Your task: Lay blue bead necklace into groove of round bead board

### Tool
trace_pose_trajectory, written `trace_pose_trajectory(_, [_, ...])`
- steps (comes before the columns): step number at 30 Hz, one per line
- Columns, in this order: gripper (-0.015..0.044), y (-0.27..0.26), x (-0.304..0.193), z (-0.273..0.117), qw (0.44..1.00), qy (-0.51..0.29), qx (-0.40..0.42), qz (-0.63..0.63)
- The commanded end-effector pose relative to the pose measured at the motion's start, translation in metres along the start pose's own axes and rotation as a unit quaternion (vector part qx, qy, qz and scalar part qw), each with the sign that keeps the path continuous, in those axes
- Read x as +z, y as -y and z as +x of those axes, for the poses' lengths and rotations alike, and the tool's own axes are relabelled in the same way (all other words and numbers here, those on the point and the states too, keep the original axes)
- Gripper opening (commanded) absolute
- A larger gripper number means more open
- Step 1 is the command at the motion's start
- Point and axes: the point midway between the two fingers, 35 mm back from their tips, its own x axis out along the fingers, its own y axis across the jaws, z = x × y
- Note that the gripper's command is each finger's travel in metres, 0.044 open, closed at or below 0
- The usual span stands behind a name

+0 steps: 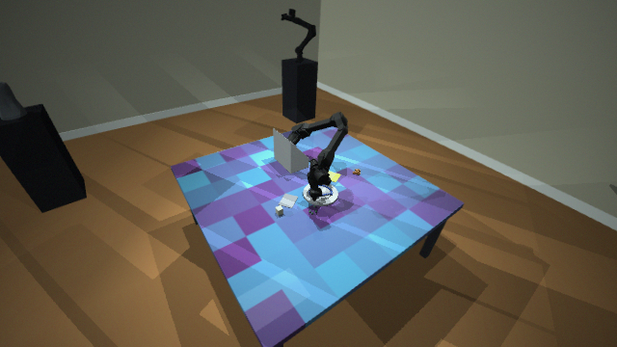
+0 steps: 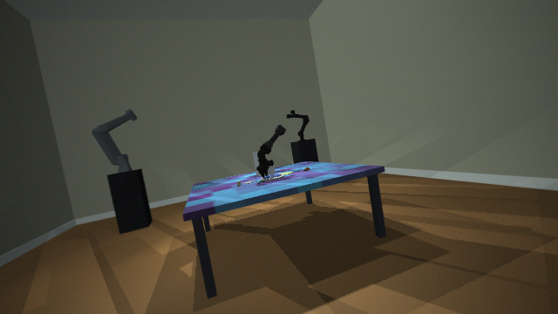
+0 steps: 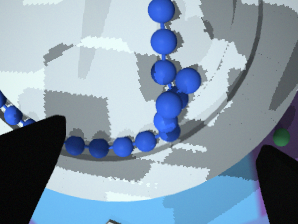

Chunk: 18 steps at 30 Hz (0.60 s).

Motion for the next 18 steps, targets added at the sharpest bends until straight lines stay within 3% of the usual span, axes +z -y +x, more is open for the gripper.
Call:
trace_pose_trajectory(1, [0.0282,-0.002,0.027,-0.008,1.000,0.000,-0.001,-0.028])
trace_pose_trajectory(7, [0.0125,-0.012,0.072,-0.021,0.998,0.001,-0.001,-0.066])
trace_pose_trajectory(18, [0.0120,-0.020,0.097,-0.021,0.996,0.002,-0.001,-0.088])
